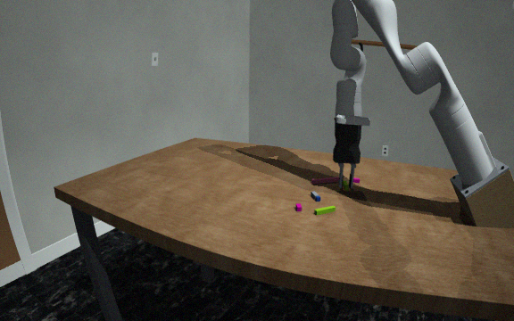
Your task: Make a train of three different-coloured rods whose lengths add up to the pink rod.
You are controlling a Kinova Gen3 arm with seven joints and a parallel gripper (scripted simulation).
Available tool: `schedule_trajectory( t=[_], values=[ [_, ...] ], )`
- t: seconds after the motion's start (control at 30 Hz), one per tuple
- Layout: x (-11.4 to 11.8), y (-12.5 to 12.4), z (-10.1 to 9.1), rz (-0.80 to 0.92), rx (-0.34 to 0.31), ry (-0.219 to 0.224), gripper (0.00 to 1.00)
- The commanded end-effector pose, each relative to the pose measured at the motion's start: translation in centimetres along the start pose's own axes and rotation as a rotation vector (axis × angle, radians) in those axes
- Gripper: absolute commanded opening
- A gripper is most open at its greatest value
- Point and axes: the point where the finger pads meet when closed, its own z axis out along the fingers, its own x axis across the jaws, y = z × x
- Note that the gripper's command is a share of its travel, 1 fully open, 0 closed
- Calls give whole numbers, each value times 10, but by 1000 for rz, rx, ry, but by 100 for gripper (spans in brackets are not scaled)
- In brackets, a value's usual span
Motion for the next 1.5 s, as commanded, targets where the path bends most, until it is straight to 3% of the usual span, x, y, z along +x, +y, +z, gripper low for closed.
schedule_trajectory(
  t=[0.0, 0.4, 0.43, 1.47],
  values=[
    [0, 0, 0, 0, -1, 0, 54],
    [0, 0, 0, 0, -1, 0, 54],
    [0, 0, 0, 0, -1, 0, 24],
    [0, 0, 0, 0, -1, 0, 24]
  ],
)
